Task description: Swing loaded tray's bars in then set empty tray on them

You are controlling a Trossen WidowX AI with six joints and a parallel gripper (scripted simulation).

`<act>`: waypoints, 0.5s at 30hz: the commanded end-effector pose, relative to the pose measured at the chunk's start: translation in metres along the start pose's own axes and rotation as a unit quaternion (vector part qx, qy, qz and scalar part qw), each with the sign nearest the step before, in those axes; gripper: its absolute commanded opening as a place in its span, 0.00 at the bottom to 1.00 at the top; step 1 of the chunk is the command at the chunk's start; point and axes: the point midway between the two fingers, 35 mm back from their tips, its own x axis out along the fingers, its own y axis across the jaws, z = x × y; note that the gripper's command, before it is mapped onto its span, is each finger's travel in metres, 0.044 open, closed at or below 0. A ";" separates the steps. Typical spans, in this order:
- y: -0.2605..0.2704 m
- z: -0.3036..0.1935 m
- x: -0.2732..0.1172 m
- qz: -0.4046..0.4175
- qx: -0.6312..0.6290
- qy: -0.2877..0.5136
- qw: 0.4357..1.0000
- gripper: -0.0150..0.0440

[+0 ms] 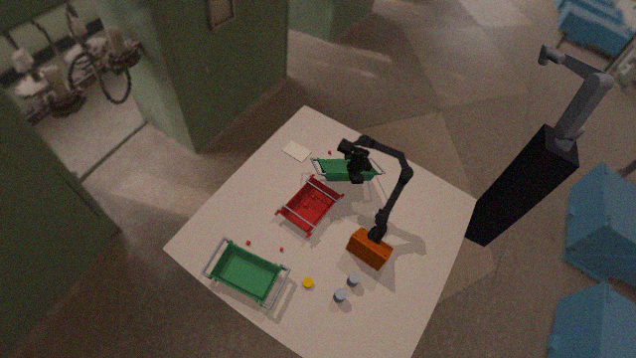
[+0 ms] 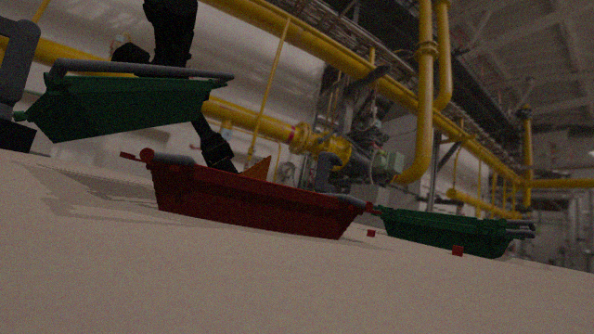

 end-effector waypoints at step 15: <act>-0.029 -0.079 -0.015 0.010 -0.124 0.004 0.992 0.25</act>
